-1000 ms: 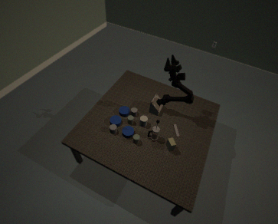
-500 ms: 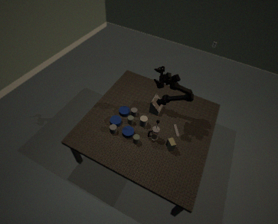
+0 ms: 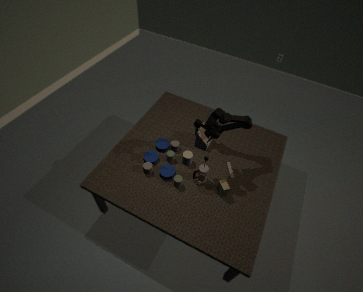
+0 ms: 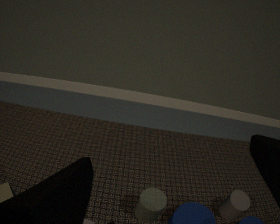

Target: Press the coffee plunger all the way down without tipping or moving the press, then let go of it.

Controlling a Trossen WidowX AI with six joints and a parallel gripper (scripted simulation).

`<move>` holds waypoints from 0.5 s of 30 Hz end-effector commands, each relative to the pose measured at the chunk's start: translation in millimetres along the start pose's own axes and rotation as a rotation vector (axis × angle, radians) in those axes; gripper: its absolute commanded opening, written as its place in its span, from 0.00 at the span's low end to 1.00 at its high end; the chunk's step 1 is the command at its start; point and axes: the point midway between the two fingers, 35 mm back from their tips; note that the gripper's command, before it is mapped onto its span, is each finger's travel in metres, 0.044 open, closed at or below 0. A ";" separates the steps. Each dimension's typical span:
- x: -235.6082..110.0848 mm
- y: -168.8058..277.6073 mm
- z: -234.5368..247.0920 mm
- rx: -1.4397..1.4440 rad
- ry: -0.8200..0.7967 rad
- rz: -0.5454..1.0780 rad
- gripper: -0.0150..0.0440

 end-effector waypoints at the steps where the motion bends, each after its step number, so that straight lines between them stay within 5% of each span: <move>1: 15.2 36.0 52.1 0.158 -0.291 0.184 1.00; 15: 31.5 97.2 69.7 0.180 -0.336 0.209 1.00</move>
Point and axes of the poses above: the point midway between the two fingers, 35 mm back from their tips, its own x axis out along the fingers, its own z axis across the jaws, y = z × x, and after that the axes turned 9 degrees about x, right-handed
